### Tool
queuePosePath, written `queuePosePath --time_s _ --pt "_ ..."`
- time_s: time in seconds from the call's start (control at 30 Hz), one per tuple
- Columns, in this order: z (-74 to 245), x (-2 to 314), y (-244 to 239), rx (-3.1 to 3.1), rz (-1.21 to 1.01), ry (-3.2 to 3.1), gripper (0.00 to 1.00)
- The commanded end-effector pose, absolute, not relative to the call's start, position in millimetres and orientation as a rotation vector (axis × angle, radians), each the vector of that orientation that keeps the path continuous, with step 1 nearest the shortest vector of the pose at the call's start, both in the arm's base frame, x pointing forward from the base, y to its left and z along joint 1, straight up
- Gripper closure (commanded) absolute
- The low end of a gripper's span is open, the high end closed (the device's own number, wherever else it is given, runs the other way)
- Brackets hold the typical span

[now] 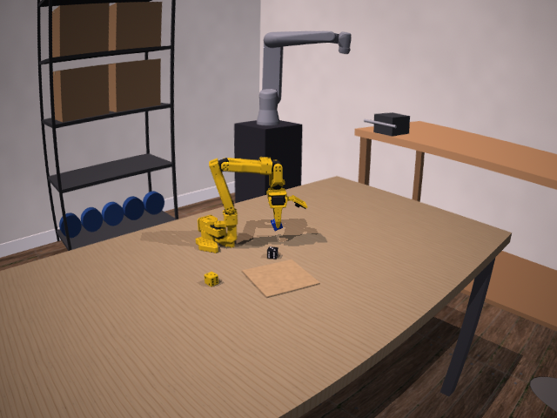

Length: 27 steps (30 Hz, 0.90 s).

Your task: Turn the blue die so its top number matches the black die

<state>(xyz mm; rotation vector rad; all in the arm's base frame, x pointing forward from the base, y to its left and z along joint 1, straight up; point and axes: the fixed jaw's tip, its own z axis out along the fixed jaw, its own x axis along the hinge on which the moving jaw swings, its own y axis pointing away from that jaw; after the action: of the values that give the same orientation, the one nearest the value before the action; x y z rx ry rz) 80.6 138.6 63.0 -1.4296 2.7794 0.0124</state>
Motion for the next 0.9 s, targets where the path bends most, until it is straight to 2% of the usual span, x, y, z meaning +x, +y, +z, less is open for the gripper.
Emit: queuePosePath --time_s 0.0,0.53,0.87 --pt "71 91 141 -1.336 0.09 2.719 1.0" --pt "74 137 109 -0.902 0.17 2.575 1.0" --pt "74 142 105 -0.855 0.168 2.553 1.0"
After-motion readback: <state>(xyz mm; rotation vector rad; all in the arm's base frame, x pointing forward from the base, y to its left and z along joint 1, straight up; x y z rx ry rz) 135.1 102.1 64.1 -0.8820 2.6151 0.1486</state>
